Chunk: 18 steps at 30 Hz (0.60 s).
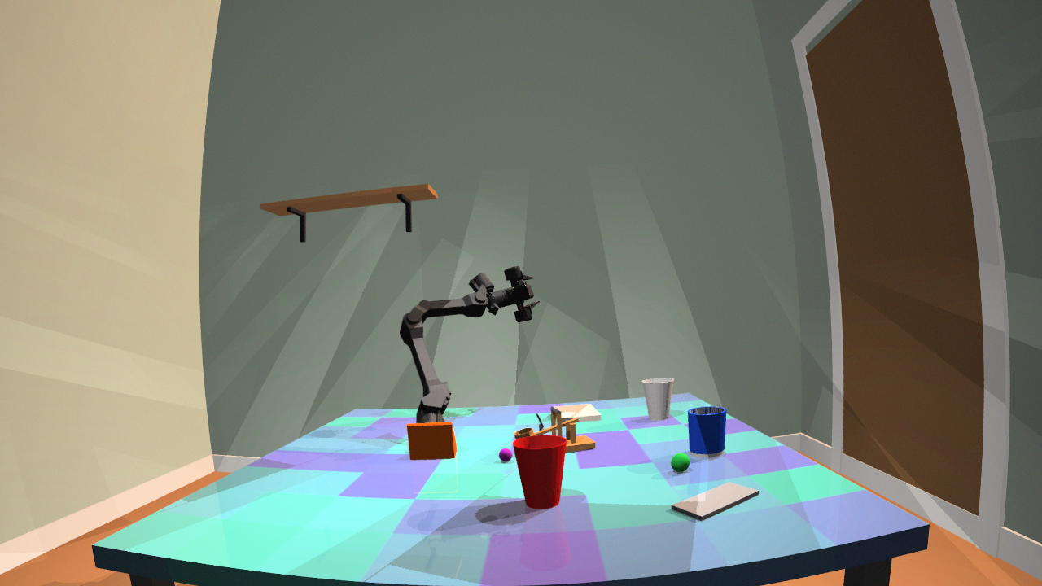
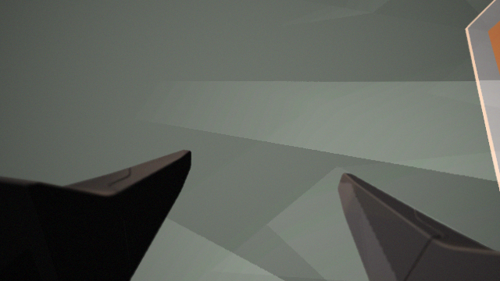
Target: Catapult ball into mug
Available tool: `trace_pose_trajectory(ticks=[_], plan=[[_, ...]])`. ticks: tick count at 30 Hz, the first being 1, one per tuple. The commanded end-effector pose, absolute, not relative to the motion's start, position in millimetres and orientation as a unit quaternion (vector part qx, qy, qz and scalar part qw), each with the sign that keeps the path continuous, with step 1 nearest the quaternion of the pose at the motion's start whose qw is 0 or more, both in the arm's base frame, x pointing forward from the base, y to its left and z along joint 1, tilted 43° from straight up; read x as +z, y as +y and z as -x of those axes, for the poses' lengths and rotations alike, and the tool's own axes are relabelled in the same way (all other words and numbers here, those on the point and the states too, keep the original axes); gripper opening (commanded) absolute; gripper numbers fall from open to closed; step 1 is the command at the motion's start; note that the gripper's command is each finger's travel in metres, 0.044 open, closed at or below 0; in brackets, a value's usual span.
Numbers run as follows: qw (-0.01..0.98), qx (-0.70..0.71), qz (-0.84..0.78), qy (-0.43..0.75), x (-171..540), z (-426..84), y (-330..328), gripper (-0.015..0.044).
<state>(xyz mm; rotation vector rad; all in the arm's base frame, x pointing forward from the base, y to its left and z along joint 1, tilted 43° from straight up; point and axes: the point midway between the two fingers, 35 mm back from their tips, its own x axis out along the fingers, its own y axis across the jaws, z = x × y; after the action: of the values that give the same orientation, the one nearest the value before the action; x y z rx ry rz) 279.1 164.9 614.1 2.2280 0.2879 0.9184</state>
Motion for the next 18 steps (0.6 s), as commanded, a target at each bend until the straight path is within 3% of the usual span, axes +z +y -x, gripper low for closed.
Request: trace_pose_trajectory(ticks=[1, 18], plan=[[0.352, 0.353, -0.859, 0.111, 613, -280, 165, 0.0426], [0.577, 0.231, -0.772, 0.132, 524, -366, 170, 0.044]])
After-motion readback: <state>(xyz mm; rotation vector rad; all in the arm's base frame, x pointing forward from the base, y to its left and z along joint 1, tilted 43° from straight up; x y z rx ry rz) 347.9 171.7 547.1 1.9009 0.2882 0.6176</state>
